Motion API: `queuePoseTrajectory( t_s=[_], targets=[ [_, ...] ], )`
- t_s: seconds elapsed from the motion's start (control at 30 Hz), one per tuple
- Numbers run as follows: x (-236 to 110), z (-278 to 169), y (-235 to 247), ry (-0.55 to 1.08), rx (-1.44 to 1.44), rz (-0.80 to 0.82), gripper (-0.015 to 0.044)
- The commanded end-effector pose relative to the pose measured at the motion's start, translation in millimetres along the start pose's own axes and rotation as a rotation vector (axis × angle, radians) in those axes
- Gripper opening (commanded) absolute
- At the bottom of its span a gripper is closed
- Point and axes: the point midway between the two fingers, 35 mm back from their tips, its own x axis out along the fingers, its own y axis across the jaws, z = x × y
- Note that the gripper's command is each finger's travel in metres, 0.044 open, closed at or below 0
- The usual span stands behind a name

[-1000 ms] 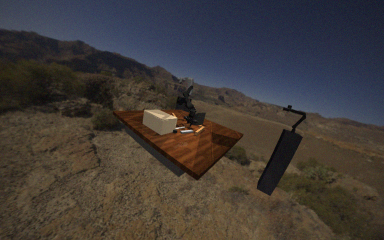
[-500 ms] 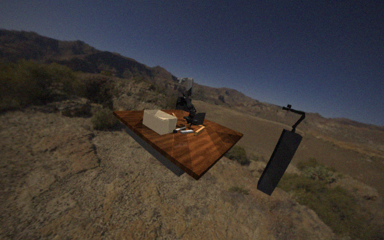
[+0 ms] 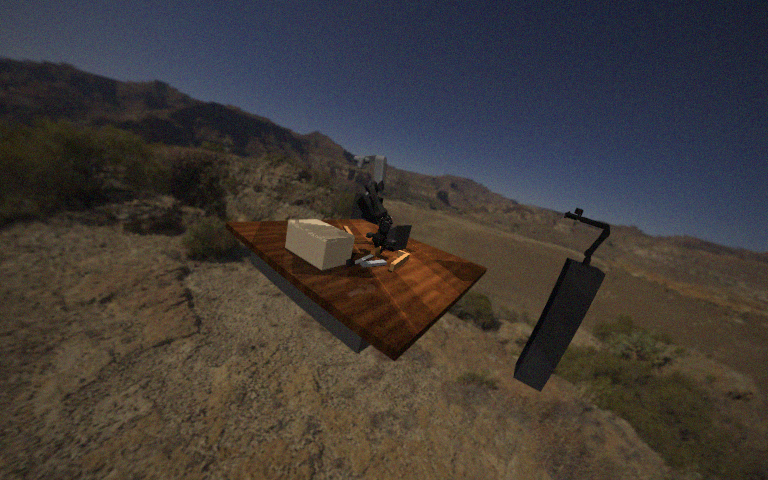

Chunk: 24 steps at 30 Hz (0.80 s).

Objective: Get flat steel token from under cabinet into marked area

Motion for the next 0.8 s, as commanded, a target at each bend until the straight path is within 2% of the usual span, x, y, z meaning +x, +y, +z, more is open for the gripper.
queuePoseTrajectory(
  t_s=[0.0,0.77],
  targets=[
    [-0.3,0.7,0.3,-0.003,-0.040,0.000,0.0000],
    [-0.3,0.7,0.9,-0.003,-0.224,0.000,0.0000]
  ],
)
